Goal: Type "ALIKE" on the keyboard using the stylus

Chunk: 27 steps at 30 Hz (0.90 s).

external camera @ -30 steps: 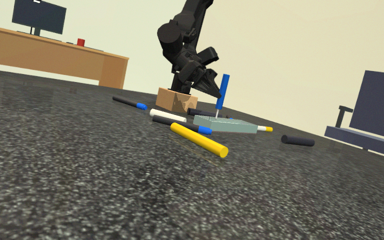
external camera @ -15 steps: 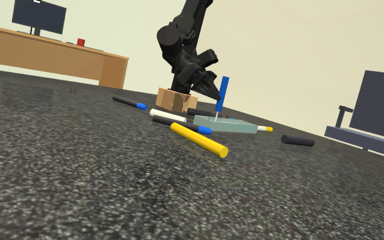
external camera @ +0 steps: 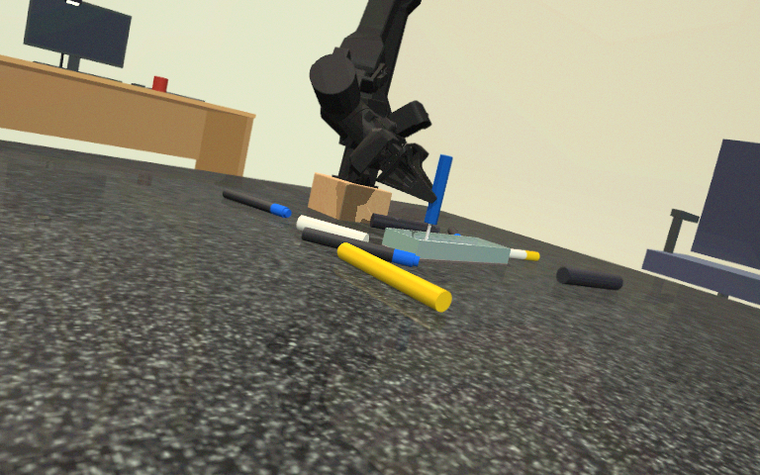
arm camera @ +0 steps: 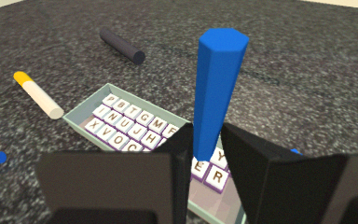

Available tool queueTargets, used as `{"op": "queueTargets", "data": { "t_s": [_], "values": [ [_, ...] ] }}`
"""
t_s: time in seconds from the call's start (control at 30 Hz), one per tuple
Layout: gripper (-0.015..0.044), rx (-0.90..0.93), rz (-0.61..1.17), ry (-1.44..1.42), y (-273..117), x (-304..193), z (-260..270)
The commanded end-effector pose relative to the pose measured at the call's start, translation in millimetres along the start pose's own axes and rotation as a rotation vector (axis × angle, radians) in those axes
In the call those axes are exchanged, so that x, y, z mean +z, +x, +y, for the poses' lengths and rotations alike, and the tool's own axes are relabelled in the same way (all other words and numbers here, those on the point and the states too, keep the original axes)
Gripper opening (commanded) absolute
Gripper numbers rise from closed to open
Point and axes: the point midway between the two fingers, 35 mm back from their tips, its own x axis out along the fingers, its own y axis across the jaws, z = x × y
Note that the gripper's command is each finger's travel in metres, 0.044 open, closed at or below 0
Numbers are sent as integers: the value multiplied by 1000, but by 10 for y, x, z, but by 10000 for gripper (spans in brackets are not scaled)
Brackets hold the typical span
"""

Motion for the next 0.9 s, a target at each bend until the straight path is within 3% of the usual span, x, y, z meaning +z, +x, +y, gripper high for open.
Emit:
{"op": "queueTargets", "data": {
  "t_s": [0.0, 0.87],
  "values": [
    [81, 5, -2, 9, 15, -27, 19],
    [81, 4, -2, 9, -73, 132, 4]
  ]
}}
